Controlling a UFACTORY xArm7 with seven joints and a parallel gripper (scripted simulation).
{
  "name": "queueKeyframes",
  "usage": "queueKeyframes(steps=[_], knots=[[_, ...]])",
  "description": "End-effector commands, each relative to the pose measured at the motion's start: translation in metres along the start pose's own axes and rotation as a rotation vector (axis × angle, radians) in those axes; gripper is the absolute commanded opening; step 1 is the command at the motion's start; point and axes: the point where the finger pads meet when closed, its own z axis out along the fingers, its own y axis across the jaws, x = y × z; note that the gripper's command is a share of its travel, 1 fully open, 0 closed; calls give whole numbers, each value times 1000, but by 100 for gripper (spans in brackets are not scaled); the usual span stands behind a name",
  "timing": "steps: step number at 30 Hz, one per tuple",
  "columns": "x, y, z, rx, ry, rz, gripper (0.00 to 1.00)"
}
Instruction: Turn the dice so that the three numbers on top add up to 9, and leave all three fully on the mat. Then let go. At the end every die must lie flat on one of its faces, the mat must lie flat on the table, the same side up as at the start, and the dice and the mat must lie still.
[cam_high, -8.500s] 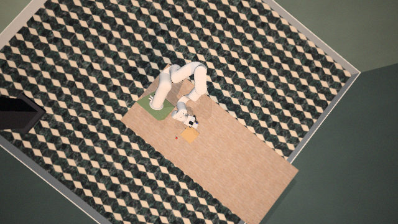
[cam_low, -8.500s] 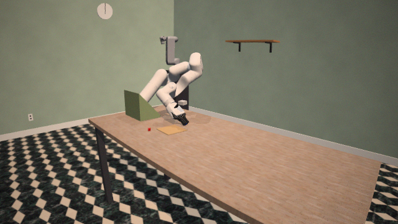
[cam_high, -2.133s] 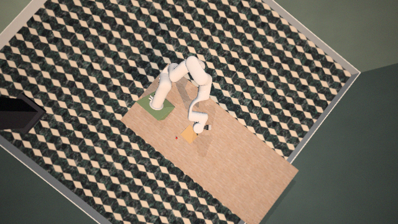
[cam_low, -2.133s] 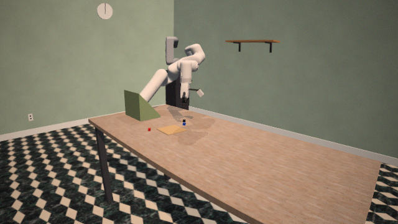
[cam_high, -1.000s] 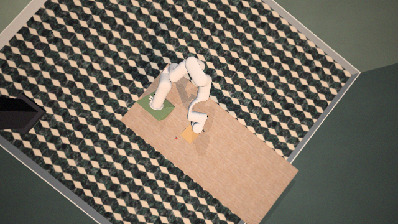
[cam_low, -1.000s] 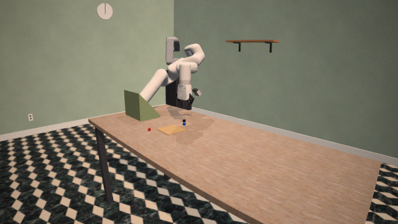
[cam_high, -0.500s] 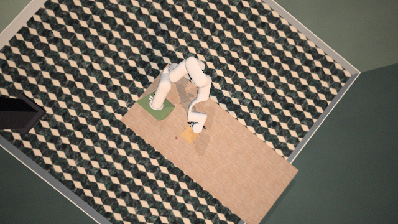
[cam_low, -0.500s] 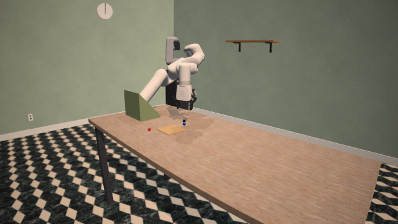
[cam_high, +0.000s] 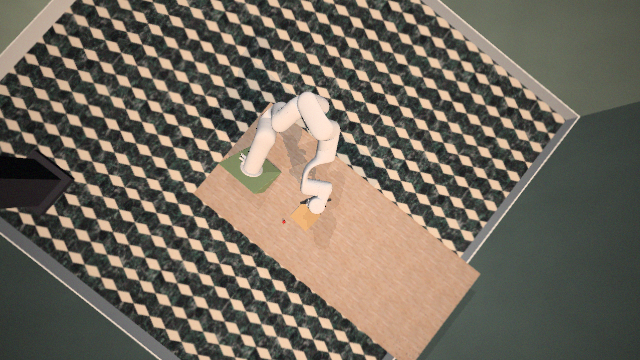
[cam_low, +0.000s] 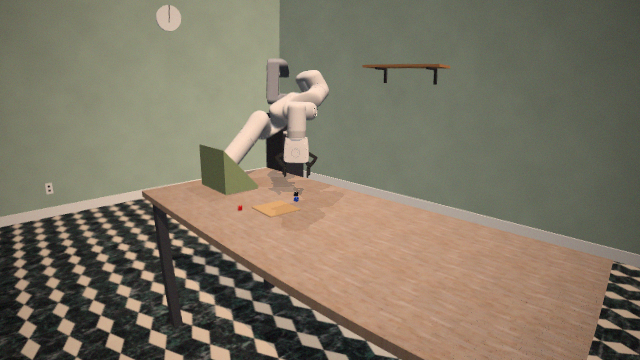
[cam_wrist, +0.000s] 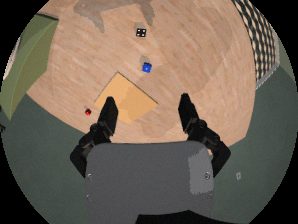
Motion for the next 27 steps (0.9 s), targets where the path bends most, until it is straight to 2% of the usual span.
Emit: queueKeyframes(steps=[1, 6, 9, 11, 22, 25, 27], knots=[[-1, 0, 0, -10, -2, -150, 100], [-1, -1, 1, -10, -3, -311, 100], [-1, -1, 2, -10, -3, -319, 100], [0, -1, 3, -10, -4, -436, 100], [0, -1, 6, -10, -5, -730, 100], [0, -1, 6, -10, -5, -737, 100], [1, -2, 7, -9, -6, -857, 100]])
